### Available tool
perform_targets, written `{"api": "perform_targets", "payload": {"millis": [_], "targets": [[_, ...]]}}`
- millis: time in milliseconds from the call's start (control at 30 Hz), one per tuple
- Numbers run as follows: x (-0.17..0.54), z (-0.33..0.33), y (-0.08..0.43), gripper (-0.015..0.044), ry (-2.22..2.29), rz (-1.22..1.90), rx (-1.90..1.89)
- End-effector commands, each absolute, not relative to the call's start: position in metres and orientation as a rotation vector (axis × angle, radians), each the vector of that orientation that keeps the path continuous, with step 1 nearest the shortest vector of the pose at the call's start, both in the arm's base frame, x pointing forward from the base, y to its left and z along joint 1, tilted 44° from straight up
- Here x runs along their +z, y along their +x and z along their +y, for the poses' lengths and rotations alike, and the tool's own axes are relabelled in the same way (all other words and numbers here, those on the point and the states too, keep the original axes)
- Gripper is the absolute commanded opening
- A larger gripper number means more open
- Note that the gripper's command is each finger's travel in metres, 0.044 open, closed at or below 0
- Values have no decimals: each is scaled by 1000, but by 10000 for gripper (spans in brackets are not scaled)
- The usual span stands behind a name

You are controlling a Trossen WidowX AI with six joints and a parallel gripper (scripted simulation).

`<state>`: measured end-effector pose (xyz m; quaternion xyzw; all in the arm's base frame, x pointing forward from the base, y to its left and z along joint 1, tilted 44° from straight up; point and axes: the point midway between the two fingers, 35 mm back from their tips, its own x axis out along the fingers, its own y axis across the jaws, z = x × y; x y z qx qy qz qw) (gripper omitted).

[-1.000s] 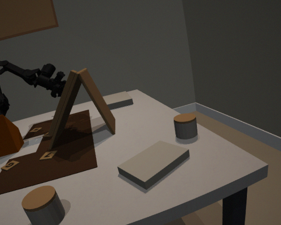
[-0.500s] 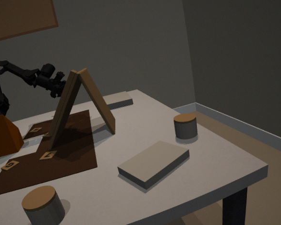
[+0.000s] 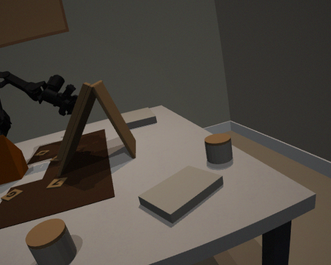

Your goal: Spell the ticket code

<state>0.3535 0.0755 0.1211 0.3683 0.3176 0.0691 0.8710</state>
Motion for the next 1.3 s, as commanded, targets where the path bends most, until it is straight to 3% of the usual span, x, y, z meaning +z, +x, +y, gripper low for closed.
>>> {"api": "perform_targets", "payload": {"millis": [0,1267], "targets": [[119,74,353,0,766,663,148],[106,60,351,0,765,663,147]]}}
